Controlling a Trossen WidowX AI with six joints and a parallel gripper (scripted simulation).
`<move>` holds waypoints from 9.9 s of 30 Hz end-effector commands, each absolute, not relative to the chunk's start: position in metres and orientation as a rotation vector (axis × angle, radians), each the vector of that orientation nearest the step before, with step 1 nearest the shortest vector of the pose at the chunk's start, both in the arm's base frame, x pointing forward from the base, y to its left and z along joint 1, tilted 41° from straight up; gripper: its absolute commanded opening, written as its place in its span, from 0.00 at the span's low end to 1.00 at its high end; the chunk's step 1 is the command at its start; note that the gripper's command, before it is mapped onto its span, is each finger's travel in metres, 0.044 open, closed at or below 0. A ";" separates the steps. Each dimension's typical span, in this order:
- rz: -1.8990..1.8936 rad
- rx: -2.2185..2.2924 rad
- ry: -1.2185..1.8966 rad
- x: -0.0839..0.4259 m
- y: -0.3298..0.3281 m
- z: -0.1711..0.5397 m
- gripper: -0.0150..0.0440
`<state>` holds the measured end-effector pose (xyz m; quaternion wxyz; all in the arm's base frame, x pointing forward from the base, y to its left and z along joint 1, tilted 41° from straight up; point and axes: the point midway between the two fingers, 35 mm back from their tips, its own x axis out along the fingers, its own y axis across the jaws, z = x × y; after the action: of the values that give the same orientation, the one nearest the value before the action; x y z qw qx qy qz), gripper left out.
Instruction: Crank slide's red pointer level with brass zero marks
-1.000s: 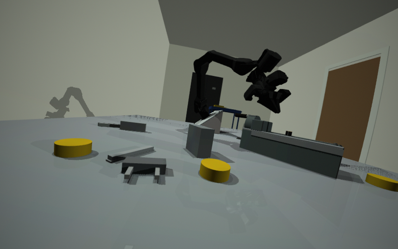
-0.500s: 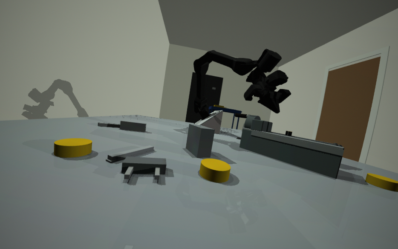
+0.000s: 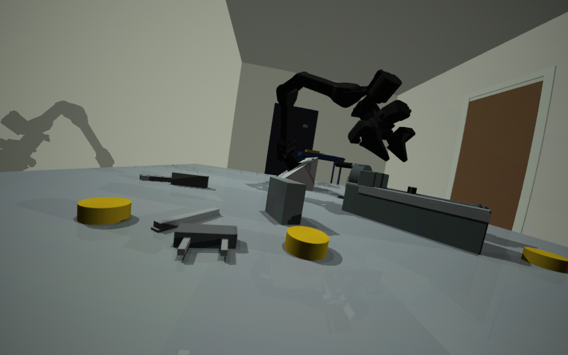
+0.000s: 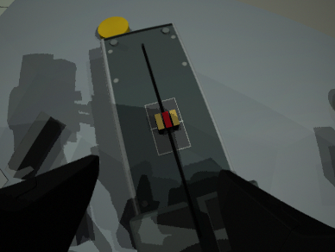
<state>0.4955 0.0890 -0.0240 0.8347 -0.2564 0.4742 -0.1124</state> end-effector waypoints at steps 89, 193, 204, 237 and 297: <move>-0.238 -0.543 1.004 0.496 0.089 -0.024 0.25; -0.238 -0.542 1.005 0.495 0.089 -0.024 0.25; -0.238 -0.542 1.005 0.495 0.089 -0.024 0.52; -0.238 -0.542 1.005 0.495 0.089 -0.024 0.25; -0.237 -0.541 1.005 0.495 0.089 -0.024 0.25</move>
<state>0.4955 0.0890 -0.0243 0.8349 -0.2555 0.4746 -0.1119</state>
